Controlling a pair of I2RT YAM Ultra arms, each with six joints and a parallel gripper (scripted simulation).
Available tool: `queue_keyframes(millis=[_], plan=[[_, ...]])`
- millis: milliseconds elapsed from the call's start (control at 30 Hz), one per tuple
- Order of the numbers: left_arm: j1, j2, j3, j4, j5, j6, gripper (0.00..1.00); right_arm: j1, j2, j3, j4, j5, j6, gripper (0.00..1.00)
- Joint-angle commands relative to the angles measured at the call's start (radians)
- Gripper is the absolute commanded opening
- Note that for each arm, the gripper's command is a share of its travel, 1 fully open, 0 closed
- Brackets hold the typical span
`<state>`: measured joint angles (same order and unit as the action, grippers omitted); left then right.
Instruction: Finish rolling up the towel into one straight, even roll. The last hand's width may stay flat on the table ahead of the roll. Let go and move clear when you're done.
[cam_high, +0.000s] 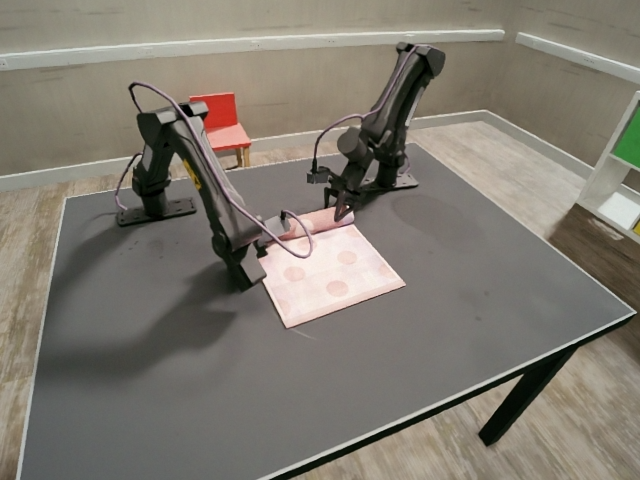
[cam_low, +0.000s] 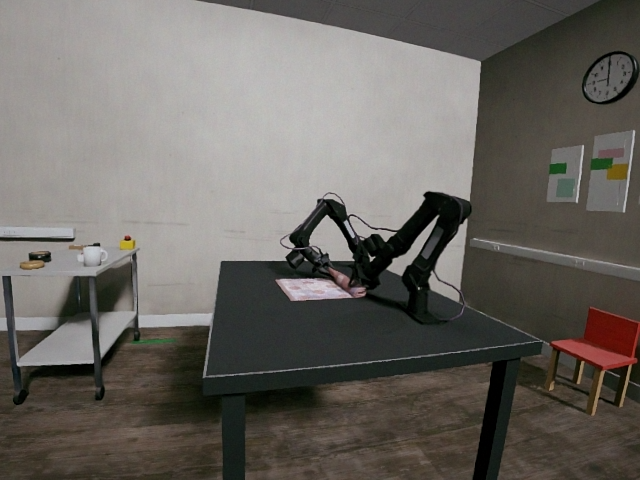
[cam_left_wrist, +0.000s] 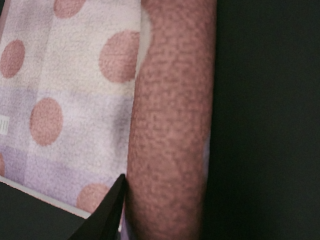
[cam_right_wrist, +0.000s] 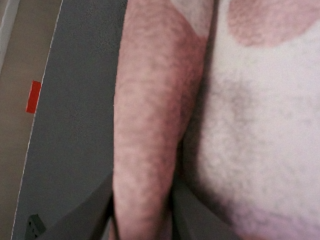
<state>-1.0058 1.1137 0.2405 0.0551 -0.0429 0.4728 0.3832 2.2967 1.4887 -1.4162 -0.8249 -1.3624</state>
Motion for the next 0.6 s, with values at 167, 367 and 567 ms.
queue_keyframes(millis=[167, 367, 567], plan=[[-0.008, 0.009, 0.002, 0.020, -0.004, -0.006, 0.41, -0.001, 0.010, 0.010, 0.002, 0.022, -0.010, 0.24], [-0.008, 0.009, 0.002, 0.020, -0.004, -0.006, 0.35, -0.001, 0.010, 0.010, 0.002, 0.022, -0.010, 0.24], [-0.008, 0.009, 0.002, 0.020, -0.004, -0.006, 0.32, -0.001, 0.010, 0.010, 0.002, 0.022, -0.010, 0.24]])
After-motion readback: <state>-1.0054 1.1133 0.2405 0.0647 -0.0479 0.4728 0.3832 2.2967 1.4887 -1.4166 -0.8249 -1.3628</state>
